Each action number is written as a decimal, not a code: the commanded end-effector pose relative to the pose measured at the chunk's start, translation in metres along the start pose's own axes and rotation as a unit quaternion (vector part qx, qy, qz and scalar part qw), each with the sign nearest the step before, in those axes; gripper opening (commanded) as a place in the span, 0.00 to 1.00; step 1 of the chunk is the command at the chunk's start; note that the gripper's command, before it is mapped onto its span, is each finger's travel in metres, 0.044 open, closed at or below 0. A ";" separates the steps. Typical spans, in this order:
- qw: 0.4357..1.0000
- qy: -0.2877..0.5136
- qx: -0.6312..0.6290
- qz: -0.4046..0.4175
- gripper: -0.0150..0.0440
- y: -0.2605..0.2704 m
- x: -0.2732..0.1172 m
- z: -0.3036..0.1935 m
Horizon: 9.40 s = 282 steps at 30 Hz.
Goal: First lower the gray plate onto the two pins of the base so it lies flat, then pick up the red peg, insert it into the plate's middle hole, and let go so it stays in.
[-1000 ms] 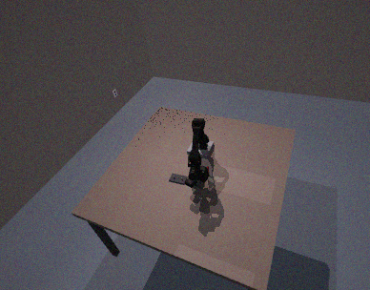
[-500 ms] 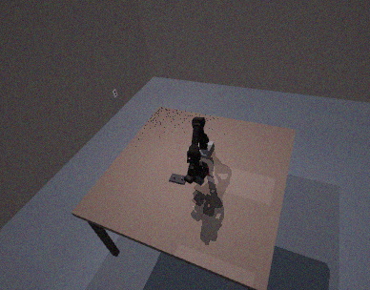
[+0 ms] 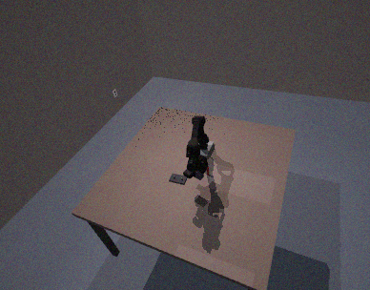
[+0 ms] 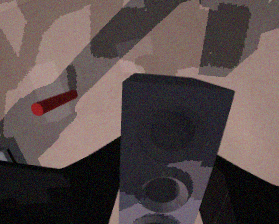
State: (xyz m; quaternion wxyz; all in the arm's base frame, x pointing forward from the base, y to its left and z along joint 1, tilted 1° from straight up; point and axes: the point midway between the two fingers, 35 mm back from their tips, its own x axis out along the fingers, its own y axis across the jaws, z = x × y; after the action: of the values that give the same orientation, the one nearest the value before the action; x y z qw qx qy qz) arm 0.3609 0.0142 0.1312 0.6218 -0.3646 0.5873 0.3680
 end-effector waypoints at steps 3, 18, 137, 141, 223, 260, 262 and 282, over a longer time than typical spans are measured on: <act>1.000 0.004 -0.002 -0.002 0.25 0.003 -0.020 -0.003; 0.999 0.007 -0.035 -0.001 0.25 -0.011 -0.008 -0.031; 0.986 0.009 -0.169 0.000 0.97 -0.037 0.092 -0.156; 0.986 0.009 -0.169 0.000 1.00 -0.037 0.092 -0.156; 0.387 0.005 0.922 -0.003 1.00 0.121 0.006 0.004; 0.387 0.005 0.922 -0.003 1.00 0.122 0.066 0.004; 0.387 0.005 0.922 -0.003 1.00 0.122 0.069 0.003; 0.387 0.005 0.922 -0.003 0.42 0.123 0.078 0.003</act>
State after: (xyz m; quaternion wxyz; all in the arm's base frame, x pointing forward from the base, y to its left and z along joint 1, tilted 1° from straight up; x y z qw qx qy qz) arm 0.2561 0.0764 0.0509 0.5748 0.4278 0.5707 -0.4011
